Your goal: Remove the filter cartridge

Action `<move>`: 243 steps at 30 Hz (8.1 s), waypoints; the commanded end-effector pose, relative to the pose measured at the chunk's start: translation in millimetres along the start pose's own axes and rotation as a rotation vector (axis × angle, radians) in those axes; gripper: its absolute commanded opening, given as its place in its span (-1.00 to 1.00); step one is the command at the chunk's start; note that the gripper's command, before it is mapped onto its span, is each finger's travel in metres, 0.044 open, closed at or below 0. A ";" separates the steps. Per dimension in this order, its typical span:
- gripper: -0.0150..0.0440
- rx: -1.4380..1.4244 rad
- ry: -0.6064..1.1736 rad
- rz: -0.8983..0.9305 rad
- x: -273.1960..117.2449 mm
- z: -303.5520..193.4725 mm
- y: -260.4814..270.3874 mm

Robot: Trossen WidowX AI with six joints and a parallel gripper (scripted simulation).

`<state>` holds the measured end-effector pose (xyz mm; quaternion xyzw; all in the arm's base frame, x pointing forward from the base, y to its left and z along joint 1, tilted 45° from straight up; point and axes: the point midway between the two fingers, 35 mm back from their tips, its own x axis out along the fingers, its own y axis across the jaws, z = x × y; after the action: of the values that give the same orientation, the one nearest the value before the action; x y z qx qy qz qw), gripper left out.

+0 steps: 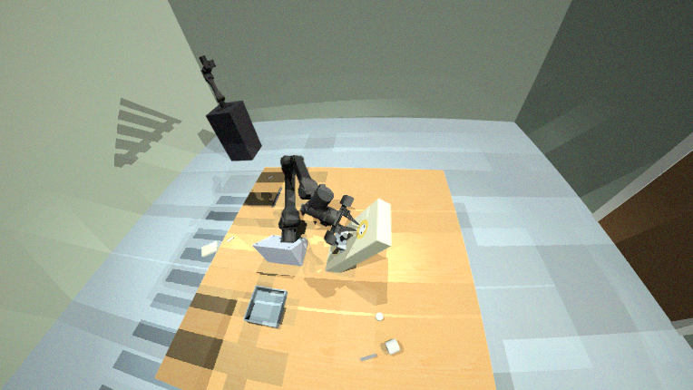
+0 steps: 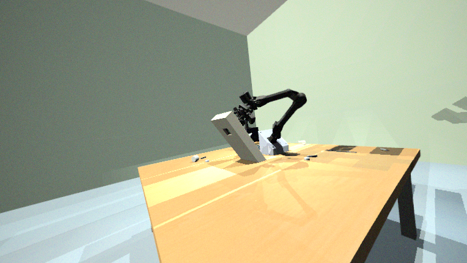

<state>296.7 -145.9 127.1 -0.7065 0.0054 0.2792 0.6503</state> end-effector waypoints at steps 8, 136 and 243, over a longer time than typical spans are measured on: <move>-0.15 0.007 0.001 -0.005 14.6 2.4 -0.7; -0.49 1.432 -0.003 -0.006 34.8 2.1 -0.8; 0.54 2.396 0.194 0.529 -38.3 48.1 50.2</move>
<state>225.5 -126.0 99.8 0.3398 0.4460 0.1683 0.8108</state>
